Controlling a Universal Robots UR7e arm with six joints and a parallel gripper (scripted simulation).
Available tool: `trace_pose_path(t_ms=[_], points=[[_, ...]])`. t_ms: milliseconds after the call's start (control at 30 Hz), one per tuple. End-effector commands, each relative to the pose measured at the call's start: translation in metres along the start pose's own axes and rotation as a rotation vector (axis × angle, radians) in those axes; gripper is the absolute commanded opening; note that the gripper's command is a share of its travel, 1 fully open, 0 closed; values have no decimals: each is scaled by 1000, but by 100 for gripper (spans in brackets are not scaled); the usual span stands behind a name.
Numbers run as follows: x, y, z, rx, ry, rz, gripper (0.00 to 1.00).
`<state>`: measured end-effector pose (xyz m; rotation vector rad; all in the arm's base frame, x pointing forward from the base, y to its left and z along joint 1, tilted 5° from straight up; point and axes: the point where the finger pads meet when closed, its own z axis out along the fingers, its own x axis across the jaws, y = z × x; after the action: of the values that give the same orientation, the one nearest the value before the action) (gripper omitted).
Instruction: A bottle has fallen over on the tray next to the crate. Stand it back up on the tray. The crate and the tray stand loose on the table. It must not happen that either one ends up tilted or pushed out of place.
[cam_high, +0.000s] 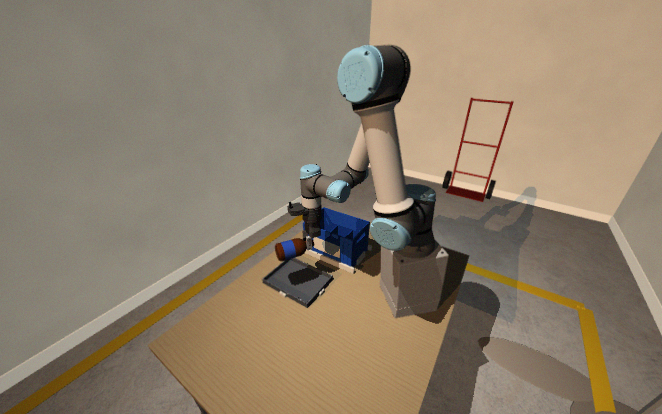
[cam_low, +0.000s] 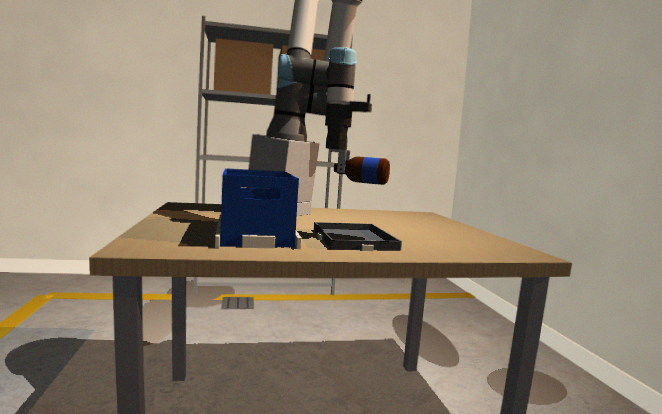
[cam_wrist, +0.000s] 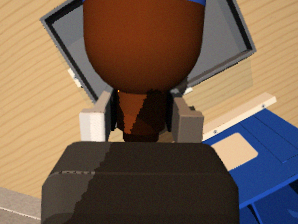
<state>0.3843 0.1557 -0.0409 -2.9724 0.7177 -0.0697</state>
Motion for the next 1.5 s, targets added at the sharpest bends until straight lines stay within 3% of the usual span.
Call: trace_pose_path(t_ms=[0,967,1467], points=[[0,0,0,1,1,0,0],[0,0,0,1,1,-9,0],[0,0,0,1,1,-194,0]])
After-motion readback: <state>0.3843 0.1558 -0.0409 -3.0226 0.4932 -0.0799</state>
